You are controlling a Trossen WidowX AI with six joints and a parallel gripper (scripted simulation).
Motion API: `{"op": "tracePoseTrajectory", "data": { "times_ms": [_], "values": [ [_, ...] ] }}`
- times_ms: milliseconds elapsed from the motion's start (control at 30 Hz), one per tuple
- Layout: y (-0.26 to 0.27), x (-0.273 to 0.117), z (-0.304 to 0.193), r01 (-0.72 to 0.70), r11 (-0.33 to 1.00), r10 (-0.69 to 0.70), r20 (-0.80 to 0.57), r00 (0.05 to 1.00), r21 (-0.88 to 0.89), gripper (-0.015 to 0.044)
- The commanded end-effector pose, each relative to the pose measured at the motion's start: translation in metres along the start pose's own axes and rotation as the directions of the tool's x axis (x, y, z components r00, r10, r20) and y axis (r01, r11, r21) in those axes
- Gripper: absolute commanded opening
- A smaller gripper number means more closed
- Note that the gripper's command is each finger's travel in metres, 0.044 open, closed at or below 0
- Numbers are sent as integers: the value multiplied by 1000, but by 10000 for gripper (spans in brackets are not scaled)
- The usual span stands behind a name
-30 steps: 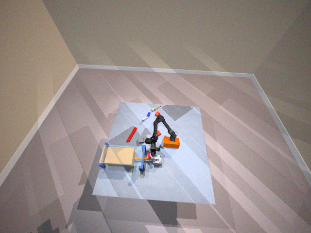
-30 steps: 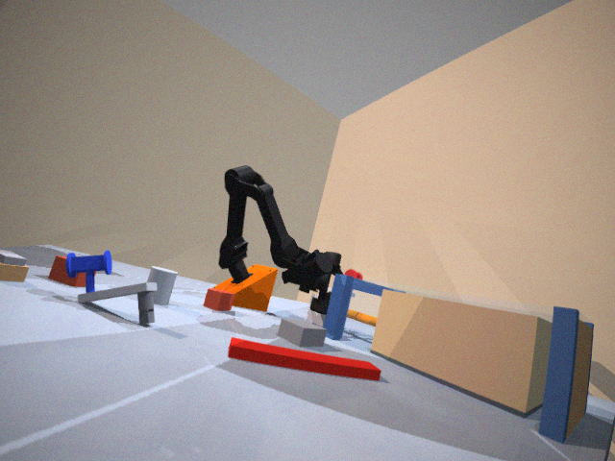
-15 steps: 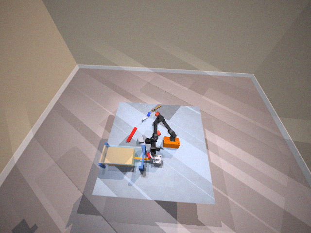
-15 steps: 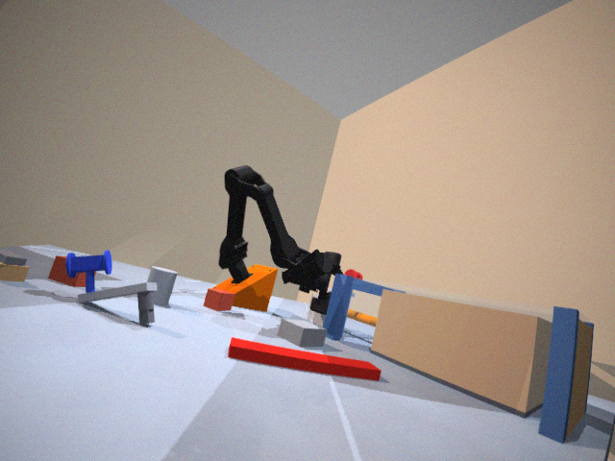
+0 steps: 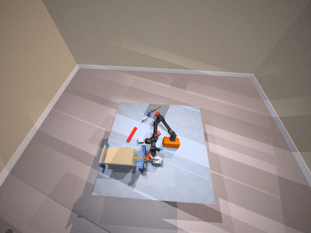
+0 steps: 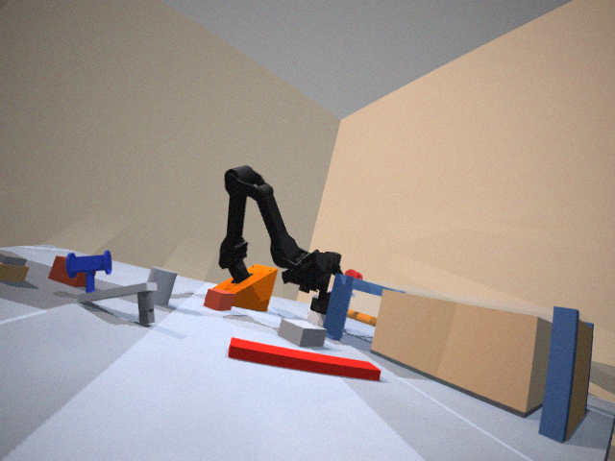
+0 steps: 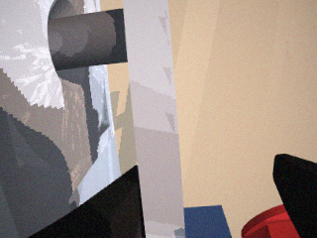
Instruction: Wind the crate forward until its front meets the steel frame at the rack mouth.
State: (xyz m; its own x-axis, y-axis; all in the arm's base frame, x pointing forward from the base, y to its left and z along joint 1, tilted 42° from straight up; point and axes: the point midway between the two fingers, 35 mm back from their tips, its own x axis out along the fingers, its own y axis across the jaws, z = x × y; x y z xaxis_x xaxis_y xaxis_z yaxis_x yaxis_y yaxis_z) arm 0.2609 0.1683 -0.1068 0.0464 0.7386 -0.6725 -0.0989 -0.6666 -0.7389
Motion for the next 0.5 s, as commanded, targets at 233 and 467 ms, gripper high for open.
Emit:
{"op": "tracePoseTrajectory", "data": {
  "times_ms": [233, 467],
  "values": [
    [-1, 0, 0, 6, 1000, -6, 2, 1000, -1, 240],
    [-4, 0, 0, 0, 1000, 0, 0, 1000, 0, 240]
  ]
}}
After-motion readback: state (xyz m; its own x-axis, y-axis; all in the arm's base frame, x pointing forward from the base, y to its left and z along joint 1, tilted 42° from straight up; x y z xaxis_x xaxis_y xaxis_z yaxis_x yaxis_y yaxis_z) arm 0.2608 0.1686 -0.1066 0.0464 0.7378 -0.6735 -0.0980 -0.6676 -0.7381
